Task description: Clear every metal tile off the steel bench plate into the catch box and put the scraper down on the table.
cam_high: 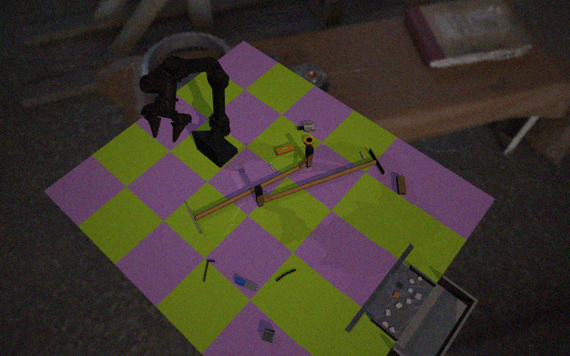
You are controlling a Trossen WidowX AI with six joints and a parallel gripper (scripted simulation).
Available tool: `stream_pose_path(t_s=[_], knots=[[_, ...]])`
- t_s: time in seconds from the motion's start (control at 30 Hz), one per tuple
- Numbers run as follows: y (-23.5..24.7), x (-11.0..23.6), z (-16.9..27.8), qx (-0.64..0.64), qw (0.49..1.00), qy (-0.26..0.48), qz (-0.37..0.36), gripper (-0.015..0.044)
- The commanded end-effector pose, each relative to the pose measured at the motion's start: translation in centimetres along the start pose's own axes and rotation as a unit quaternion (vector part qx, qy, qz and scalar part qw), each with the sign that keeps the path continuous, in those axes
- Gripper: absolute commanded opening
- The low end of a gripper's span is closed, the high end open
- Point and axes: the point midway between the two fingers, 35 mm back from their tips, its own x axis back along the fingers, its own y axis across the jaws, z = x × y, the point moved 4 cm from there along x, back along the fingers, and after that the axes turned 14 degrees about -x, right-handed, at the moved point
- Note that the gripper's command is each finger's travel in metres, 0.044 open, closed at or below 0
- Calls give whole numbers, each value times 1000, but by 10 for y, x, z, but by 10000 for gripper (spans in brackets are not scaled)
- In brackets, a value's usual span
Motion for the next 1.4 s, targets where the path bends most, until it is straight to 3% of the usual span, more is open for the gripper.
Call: stream_pose_path(t_s=[0.0,0.7,1.37], knots=[[-2,12,-8,-14,999,-39,1,440],[-12,91,-48,-90,962,-256,-24,440],[-18,189,-67,-173,869,-454,-90,440]])
